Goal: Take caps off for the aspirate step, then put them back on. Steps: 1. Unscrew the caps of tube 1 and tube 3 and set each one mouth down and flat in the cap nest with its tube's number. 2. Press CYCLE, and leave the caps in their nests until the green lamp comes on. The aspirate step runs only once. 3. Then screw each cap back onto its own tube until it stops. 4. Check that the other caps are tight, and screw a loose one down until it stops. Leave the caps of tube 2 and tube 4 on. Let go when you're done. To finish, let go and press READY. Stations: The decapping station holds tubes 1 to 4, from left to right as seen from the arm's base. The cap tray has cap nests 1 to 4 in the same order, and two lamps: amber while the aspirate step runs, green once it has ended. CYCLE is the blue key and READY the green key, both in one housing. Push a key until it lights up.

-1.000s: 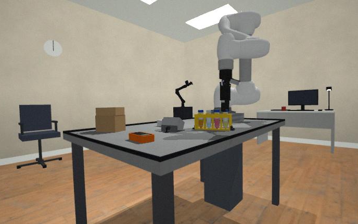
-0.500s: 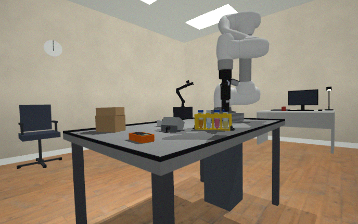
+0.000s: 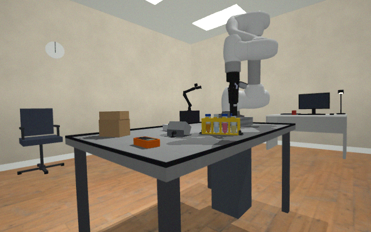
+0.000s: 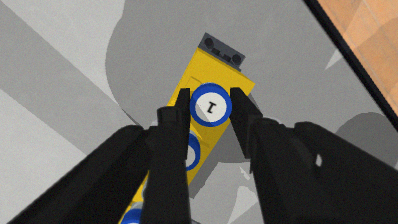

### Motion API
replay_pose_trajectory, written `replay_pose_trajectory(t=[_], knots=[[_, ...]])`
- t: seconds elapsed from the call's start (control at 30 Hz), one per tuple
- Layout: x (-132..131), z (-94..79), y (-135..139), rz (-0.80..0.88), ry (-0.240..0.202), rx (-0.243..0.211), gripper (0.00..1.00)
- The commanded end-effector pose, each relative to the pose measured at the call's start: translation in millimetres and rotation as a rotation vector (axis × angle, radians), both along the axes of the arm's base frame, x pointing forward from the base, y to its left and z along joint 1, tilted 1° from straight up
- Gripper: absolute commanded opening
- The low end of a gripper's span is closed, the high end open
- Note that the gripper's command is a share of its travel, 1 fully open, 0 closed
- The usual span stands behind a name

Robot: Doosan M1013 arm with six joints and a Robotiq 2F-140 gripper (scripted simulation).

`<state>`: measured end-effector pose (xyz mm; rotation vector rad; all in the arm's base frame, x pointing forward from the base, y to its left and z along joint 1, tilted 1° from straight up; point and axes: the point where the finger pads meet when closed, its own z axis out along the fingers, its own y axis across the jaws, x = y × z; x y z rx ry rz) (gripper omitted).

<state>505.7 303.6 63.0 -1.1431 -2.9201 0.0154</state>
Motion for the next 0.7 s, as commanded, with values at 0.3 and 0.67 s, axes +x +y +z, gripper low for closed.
replay_pose_trajectory(t=[0.3,0.67], knots=[[0.4,0.6,0.2,-0.4,-0.003,-0.002,0.3],[0.4,0.4,0.2,-0.9,-0.006,-0.007,0.3]])
